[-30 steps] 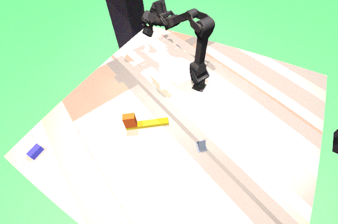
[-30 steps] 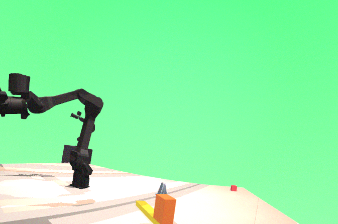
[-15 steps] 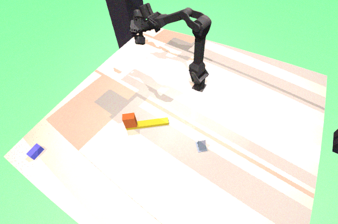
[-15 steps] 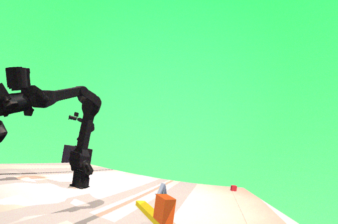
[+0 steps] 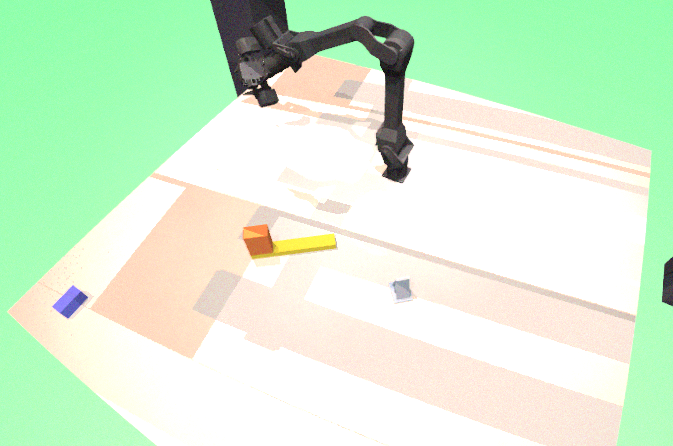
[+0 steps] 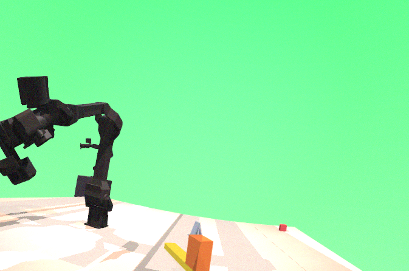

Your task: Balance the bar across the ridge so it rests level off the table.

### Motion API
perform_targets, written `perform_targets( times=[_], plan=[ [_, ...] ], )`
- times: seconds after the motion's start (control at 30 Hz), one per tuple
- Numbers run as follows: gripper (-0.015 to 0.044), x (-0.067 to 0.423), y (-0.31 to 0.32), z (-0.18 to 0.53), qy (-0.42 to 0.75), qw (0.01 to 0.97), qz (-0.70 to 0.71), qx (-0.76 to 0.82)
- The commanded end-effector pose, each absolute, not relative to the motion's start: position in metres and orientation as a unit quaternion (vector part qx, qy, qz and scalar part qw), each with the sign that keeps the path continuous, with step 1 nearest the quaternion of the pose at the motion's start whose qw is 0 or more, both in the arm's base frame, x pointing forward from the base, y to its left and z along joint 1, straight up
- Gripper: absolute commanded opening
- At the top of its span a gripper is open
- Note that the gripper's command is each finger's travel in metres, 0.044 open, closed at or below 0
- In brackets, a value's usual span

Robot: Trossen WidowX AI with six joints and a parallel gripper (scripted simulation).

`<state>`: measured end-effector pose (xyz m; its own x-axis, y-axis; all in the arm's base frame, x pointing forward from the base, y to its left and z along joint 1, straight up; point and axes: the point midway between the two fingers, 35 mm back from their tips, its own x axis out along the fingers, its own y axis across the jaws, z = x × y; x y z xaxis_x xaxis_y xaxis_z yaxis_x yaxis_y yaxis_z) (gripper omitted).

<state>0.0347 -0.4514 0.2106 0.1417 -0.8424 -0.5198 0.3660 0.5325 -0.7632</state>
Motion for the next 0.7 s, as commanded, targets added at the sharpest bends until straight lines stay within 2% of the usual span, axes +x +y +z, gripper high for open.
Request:
perform_targets(
  times=[0.0,0.67],
  plan=[
    [0.0315,0.059,-0.45,0.208,0.516,0.723,-0.381,-0.257],
    [0.0315,0.168,-0.408,0.193,0.571,0.723,-0.151,-0.358]
  ],
)
